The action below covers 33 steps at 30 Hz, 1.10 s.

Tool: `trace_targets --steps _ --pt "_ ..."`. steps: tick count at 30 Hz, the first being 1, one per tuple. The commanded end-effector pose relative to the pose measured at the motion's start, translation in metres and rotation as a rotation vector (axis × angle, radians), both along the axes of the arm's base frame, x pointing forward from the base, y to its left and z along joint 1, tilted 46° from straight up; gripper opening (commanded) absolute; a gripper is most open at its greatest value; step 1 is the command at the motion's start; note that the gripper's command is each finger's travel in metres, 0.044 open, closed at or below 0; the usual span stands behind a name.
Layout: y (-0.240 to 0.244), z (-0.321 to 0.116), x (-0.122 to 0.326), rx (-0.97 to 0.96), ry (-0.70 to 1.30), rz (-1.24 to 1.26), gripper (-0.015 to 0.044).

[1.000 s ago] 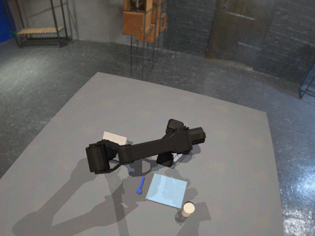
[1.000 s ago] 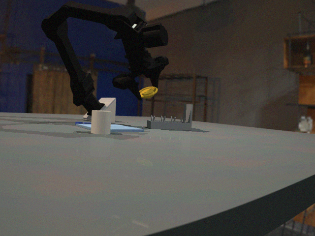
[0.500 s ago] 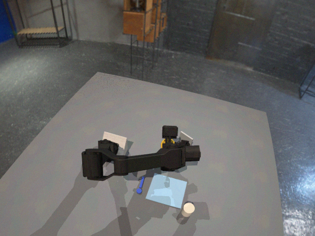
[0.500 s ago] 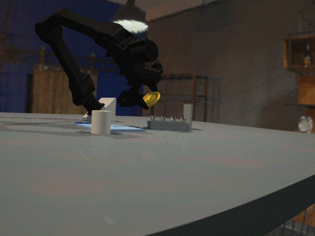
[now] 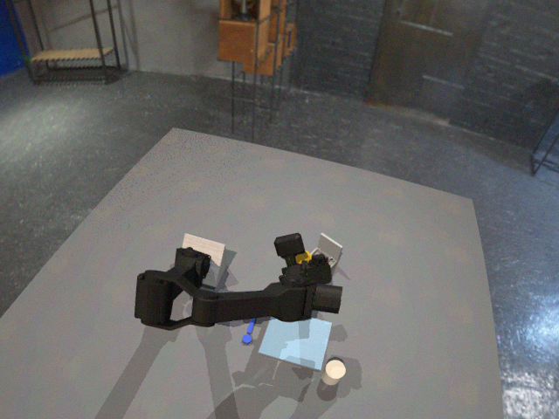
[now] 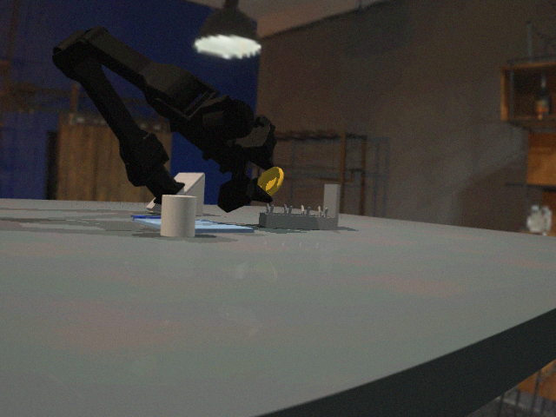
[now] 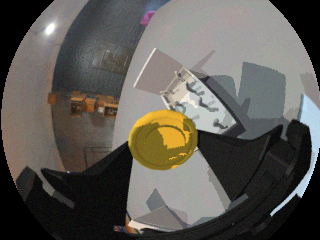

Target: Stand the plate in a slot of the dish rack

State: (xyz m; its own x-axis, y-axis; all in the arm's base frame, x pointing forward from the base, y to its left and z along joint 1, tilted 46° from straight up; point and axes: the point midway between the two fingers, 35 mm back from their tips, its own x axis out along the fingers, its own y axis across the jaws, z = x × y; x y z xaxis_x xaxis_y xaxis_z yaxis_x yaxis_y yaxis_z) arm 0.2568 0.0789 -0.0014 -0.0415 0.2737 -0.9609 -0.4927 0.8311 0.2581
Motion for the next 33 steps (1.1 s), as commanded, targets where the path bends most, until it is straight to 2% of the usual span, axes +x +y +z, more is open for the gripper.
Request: trace_targets --steps 1,18,33 --pt "-0.002 0.0 0.0 0.055 -0.051 0.059 0.0" --pt "-0.018 -0.002 0.001 0.24 -0.395 0.355 0.0" --pt "-0.034 0.006 -0.003 0.267 -0.78 0.617 0.0"
